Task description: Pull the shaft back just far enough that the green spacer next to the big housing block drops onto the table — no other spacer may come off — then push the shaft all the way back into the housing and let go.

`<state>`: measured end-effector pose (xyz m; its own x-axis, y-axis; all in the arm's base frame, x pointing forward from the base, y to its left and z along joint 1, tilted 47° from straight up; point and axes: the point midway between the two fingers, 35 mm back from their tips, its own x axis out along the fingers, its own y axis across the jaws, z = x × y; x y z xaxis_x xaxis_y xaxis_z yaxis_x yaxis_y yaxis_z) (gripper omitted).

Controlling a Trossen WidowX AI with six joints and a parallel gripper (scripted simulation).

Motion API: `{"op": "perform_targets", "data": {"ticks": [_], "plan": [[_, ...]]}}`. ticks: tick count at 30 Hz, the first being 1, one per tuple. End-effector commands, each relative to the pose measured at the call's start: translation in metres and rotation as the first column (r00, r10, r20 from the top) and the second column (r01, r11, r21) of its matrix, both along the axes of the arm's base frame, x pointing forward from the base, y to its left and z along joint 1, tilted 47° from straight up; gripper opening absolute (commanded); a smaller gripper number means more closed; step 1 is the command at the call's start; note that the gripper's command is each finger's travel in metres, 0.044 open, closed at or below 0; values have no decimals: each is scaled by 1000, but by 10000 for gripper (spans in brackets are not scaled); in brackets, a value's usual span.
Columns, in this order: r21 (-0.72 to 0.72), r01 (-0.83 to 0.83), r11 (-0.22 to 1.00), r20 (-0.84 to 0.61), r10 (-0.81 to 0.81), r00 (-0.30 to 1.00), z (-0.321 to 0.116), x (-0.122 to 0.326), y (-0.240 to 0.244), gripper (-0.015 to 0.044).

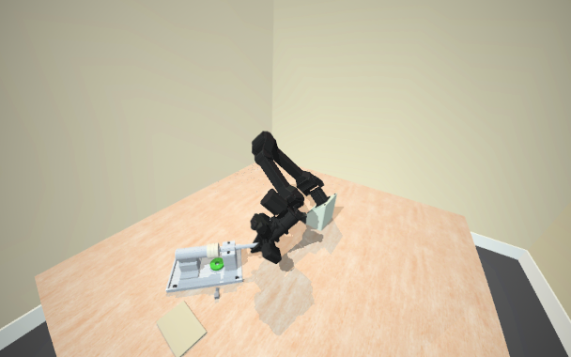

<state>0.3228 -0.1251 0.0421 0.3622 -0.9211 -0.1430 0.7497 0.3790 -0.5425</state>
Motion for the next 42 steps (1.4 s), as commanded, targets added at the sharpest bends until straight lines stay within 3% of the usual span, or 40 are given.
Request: {"op": "perform_targets", "data": {"ticks": [1,42], "plan": [[-1,-3,1000,-1,3,1000,1,2,-1,0],[-1,-3,1000,-1,3,1000,8,11,-9,0]]}}
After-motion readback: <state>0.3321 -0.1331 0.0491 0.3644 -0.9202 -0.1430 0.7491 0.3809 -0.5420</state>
